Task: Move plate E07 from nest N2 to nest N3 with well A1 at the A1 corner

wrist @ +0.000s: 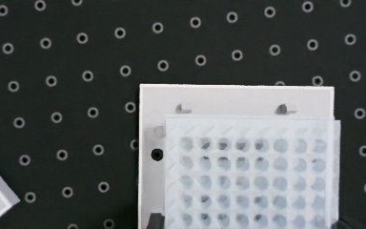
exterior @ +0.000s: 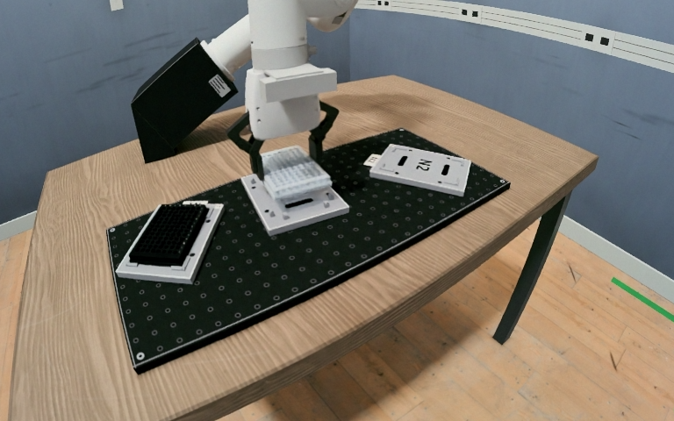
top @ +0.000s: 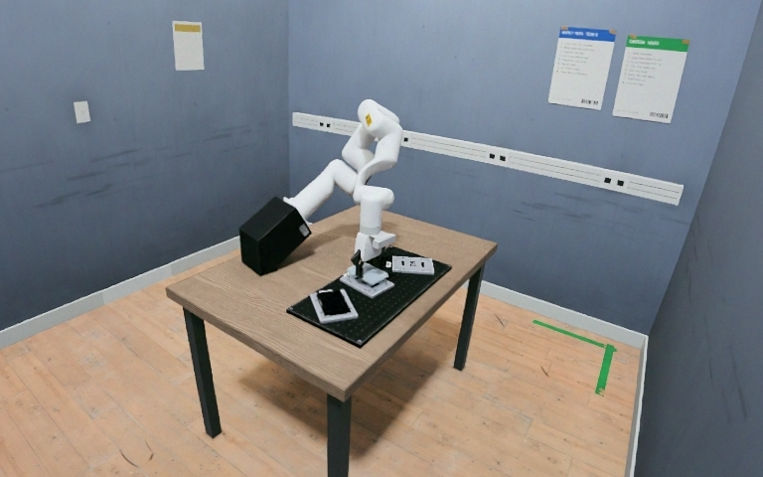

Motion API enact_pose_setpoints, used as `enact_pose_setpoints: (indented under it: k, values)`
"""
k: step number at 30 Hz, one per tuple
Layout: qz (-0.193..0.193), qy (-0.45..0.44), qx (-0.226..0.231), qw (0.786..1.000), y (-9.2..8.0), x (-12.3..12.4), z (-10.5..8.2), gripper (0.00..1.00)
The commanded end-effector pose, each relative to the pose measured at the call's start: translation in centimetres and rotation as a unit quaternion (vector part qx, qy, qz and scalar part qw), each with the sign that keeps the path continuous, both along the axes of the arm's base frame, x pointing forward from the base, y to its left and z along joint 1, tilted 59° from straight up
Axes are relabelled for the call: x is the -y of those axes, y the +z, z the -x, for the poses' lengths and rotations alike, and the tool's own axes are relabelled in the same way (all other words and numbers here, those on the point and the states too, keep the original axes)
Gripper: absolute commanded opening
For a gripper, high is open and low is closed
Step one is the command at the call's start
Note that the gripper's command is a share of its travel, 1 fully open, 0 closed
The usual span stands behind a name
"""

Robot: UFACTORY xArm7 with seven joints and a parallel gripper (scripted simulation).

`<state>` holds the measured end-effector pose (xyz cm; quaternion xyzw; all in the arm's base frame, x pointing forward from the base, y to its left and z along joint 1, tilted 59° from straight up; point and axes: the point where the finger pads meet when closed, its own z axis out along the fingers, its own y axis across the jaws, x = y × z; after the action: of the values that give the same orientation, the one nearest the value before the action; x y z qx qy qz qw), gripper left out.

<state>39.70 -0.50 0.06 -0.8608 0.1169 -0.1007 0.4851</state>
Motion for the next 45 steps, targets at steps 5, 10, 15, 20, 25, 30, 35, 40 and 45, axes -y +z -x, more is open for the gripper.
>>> enact_pose_setpoints:
  k: [5, 10, 15, 20, 25, 30, 35, 40, 45]
  values:
    - [0.002, -0.002, 0.000, 1.000, -0.7, -0.9, -0.5, 0.00]
    - [0.002, -0.002, 0.000, 1.000, -0.8, -0.9, -0.5, 0.00]
    - [0.002, -0.002, 0.000, 1.000, -0.8, -0.9, -0.5, 0.00]
    - [0.002, -0.002, 0.000, 1.000, -0.8, -0.9, -0.5, 0.00]
    - [0.002, -0.002, 0.000, 1.000, -0.8, -0.9, -0.5, 0.00]
    - [0.002, -0.002, 0.000, 1.000, -0.9, -1.2, -0.6, 0.00]
    - [0.002, -0.002, 0.000, 1.000, -1.1, -1.5, -0.7, 0.00]
    - [0.002, -0.002, 0.000, 1.000, -1.2, -1.7, -0.8, 0.00]
    - [0.002, -0.002, 0.000, 1.000, -1.4, -1.9, -0.8, 0.00]
